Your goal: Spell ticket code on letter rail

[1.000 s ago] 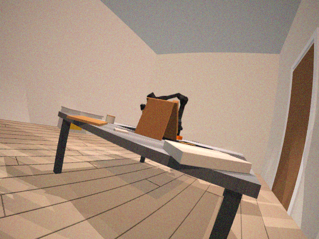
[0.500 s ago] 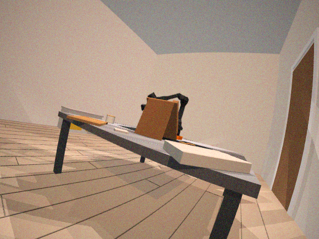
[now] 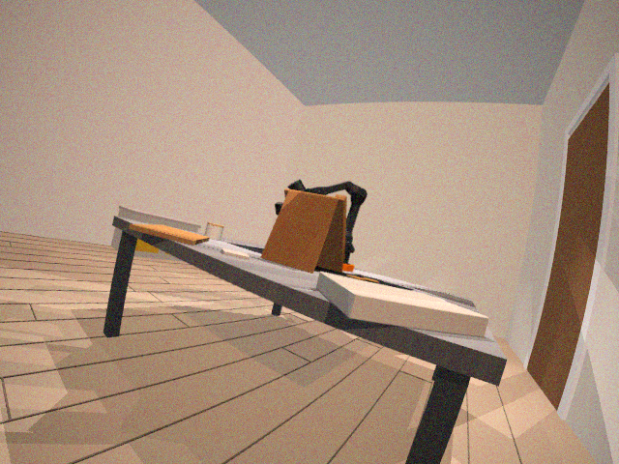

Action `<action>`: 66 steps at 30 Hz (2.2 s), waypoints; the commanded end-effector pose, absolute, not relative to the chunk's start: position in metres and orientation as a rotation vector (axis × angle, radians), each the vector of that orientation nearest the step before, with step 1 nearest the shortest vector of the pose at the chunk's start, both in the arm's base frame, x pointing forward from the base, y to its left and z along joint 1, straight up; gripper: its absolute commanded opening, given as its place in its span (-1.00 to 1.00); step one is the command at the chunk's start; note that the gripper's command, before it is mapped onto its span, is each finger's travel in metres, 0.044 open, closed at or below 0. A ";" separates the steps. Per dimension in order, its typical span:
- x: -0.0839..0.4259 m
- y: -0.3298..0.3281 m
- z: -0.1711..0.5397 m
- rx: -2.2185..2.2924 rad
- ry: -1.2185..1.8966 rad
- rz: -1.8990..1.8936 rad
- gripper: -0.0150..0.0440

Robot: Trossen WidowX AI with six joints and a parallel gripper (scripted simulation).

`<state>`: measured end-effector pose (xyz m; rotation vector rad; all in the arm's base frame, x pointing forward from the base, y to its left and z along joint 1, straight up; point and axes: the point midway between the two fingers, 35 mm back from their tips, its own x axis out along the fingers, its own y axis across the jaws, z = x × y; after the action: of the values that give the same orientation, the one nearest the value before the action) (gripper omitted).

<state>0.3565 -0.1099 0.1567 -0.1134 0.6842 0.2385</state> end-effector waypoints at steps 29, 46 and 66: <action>0.353 -0.094 0.158 -0.112 0.681 0.235 -0.49; 0.351 -0.085 0.158 -0.111 0.681 0.236 -0.49; 0.348 -0.076 0.158 -0.111 0.681 0.236 -0.49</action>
<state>0.3486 -0.0778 0.1562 -0.1107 0.6849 0.2392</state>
